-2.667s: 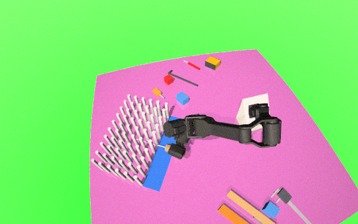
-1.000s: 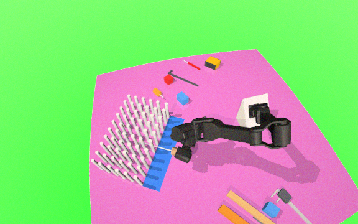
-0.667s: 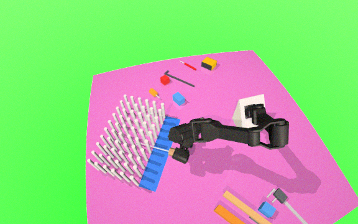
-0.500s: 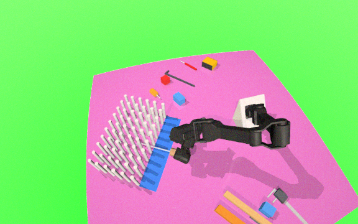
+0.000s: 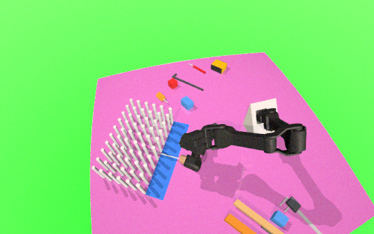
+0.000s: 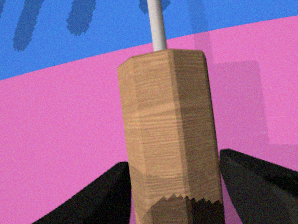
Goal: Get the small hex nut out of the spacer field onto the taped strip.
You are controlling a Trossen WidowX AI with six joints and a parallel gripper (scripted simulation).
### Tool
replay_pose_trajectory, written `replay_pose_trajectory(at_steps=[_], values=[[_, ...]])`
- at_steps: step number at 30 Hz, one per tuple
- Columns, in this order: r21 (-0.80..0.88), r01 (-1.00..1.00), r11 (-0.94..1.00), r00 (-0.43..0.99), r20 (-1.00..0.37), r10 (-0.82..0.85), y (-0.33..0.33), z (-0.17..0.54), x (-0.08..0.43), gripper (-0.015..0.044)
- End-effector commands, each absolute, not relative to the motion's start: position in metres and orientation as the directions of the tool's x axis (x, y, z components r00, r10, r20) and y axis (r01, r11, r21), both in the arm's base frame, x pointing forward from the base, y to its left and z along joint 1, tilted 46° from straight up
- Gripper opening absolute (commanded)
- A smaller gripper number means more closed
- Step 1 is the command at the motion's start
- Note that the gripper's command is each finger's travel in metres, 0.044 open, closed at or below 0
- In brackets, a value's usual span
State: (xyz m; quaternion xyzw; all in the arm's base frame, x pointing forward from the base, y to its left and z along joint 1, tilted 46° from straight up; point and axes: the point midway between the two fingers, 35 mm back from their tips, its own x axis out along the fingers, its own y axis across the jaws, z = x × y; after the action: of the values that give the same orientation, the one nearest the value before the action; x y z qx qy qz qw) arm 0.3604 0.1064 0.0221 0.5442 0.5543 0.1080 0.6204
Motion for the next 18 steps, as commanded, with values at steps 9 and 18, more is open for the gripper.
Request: replay_pose_trajectory(at_steps=[9, 18], values=[[0.793, 0.473, 0.384, 0.366, -0.573, 0.734, 0.1084, 0.0248, 0.3531, 0.0000], [0.793, 0.473, 0.383, 0.365, -0.573, 0.734, 0.1102, 0.0269, 0.3482, 0.0000]])
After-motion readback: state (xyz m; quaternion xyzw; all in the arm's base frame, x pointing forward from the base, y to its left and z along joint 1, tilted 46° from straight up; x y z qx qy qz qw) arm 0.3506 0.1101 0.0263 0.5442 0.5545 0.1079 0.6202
